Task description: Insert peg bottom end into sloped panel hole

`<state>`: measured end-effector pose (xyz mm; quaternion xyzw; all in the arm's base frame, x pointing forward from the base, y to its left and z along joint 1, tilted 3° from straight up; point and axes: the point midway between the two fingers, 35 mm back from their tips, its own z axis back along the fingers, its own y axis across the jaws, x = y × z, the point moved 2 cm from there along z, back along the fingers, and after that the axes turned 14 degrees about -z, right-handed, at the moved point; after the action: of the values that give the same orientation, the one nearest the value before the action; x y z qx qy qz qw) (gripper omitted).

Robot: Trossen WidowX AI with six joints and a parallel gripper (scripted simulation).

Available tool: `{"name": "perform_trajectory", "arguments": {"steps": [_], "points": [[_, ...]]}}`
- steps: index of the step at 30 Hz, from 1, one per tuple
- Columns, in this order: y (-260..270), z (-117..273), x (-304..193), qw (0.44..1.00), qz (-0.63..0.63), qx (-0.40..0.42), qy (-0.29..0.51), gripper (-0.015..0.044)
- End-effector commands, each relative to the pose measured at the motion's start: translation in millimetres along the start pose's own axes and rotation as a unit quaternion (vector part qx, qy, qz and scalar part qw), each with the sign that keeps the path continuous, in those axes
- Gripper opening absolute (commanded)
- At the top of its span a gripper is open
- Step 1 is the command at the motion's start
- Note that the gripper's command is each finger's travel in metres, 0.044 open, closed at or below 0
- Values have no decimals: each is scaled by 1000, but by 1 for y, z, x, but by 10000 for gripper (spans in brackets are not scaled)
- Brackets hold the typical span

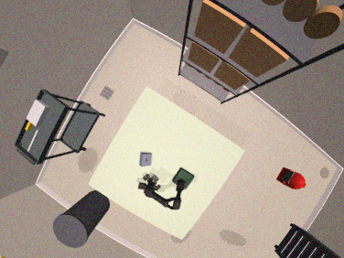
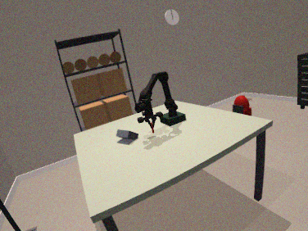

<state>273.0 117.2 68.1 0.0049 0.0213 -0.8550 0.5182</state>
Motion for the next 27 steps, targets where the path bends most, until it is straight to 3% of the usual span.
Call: {"name": "perform_trajectory", "arguments": {"steps": [1, 9, 27], "points": [[1, 19, -1, 1000, 1, 4, 3, 0], [-1, 47, -1, 1000, 0, 3, 1, 0], [7, 48, 3, 998, 53, 4, 17, 0]]}}
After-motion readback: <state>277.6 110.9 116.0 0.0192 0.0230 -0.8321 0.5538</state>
